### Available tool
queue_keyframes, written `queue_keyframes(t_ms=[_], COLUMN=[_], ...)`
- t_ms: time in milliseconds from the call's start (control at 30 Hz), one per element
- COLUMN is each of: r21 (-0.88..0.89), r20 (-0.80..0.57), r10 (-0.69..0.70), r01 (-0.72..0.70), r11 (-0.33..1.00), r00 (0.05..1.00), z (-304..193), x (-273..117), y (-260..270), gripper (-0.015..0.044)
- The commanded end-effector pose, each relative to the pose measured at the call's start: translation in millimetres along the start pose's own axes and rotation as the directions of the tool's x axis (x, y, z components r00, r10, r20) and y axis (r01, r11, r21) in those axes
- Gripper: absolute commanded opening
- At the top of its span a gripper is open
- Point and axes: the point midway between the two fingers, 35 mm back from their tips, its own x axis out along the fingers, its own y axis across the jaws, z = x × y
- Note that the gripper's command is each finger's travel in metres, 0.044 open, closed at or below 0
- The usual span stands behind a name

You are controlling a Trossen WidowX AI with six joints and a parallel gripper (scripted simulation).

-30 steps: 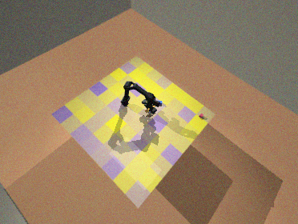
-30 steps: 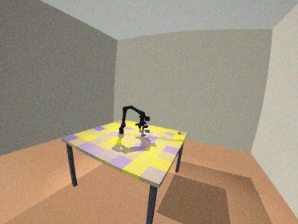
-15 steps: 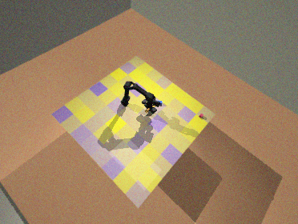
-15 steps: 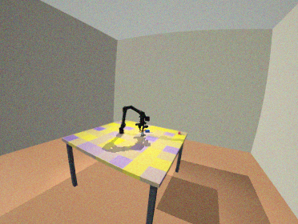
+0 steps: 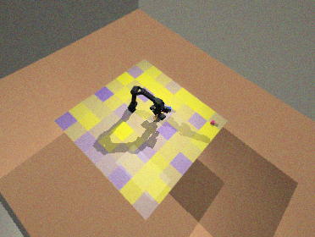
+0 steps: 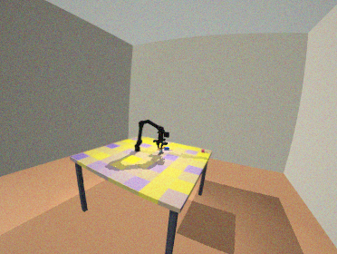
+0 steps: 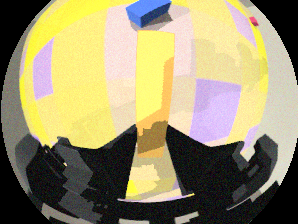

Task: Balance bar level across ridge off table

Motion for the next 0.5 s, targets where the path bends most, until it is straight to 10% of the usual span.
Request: queue_keyframes(t_ms=[0,467], r21=[-0.003,0.000], r20=[0.002,0.000], r10=[0.001,0.000], r01=[-0.001,0.000], r11=[1.000,1.000], r00=[1.000,1.000], z=[0.4,0.0], x=[0.2,0.0], y=[0.1,0.0], gripper=[0.0000,0.0000])
